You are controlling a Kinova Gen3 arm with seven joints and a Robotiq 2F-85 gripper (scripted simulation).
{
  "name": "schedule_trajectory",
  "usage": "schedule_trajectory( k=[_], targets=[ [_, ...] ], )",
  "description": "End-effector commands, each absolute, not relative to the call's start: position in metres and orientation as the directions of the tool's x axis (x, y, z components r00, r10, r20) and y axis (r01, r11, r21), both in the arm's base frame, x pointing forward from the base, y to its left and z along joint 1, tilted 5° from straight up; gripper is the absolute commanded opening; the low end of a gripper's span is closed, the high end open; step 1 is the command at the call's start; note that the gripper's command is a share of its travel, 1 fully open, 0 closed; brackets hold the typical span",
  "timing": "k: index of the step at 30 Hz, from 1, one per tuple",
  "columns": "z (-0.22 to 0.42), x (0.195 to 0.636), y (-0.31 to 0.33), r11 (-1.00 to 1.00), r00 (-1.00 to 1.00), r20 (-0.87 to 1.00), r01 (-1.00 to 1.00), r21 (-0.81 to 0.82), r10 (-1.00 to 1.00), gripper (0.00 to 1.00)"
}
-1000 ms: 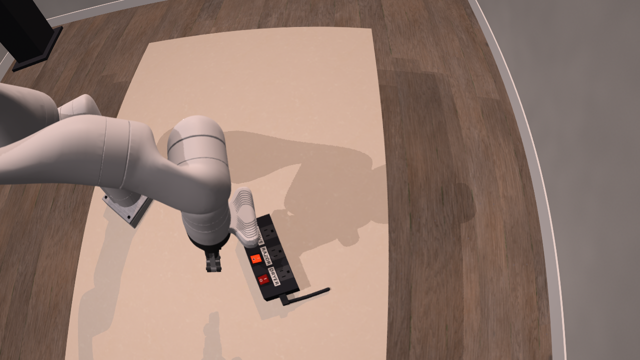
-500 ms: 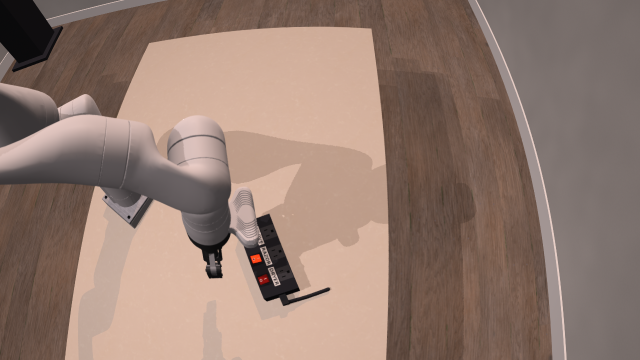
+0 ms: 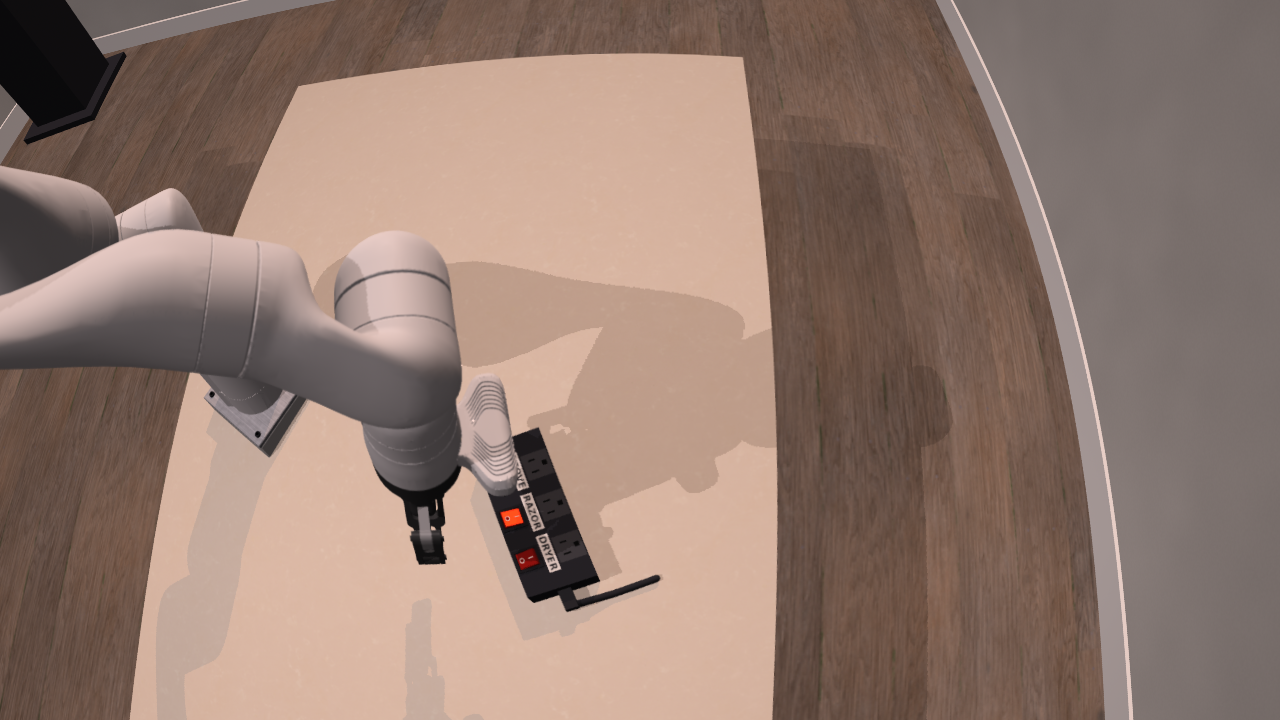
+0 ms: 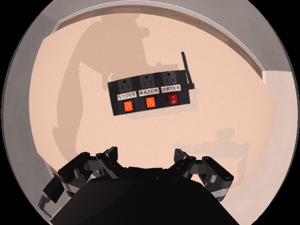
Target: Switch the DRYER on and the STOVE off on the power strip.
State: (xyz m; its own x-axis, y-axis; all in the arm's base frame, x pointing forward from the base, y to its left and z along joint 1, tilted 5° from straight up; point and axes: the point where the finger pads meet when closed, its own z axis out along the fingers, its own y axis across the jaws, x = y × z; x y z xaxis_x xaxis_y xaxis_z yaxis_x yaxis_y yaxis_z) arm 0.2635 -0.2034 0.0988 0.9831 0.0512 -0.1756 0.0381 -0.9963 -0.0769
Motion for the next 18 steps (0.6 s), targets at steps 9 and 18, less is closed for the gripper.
schedule_trajectory(
  k=[9,18],
  targets=[
    [0.088,0.290,-0.209,-0.971,0.974,0.034,0.227,-0.080,0.225,1.00],
    [0.089,0.292,-0.210,-0.971,0.974,0.036,0.225,-0.079,0.223,1.00]
  ],
)
